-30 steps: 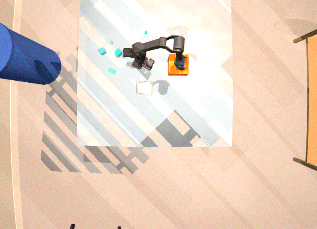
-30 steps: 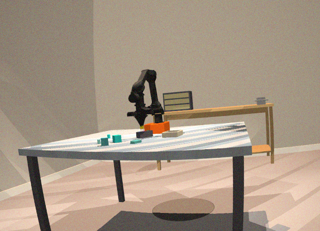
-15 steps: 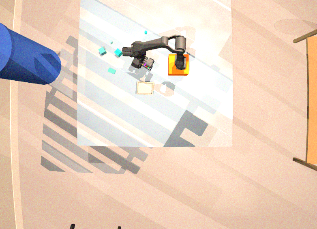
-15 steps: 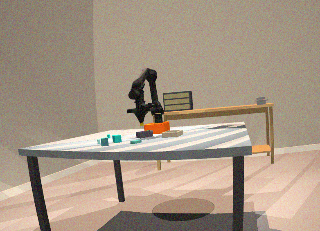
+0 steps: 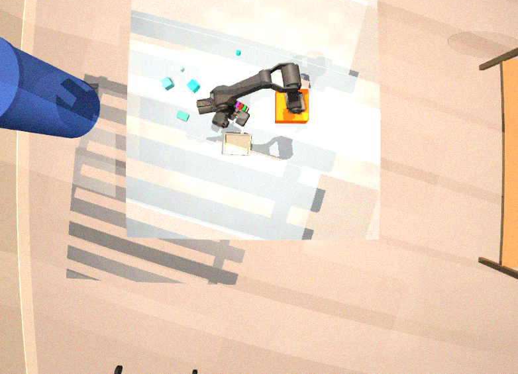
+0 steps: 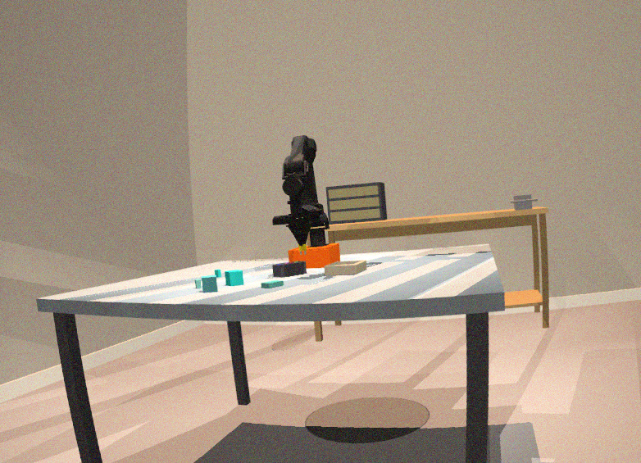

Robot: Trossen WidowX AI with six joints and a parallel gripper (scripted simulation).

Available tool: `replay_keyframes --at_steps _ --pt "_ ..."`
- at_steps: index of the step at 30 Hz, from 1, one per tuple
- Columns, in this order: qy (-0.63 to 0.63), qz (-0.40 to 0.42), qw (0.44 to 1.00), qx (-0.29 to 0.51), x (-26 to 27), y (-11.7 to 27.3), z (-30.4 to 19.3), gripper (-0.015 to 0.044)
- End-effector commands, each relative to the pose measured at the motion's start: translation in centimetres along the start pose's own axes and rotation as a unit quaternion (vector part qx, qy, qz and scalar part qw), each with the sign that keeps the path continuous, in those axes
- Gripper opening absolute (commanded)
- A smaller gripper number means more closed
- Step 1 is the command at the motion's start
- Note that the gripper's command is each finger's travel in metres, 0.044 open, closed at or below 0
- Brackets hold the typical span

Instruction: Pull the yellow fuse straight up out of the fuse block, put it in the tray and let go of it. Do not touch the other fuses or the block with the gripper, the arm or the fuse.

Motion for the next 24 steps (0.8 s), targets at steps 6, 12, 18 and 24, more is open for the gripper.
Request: replay_keyframes --at_steps 6,12,18,24 --pt "-0.001 0.002 1.0 0.001 3.0 -0.1 3.9 0.0" --pt "-0.001 0.003 1.0 0.0 5.4 -0.1 6.2 0.0" --pt "-0.001 0.003 1.0 -0.001 8.0 0.0 8.2 0.0" --pt "-0.001 0.004 1.0 -0.001 9.7 0.0 9.3 0.0"
Point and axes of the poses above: the point midway between the two fingers, 35 mm back from their tips, its own y axis back along the fingers, its own x axis across the jaws, z = x × y, the point moved 7 cm from there along y, back along the fingers, and after that the axes turned 5 degrees about -y, right-handed, at the moved point
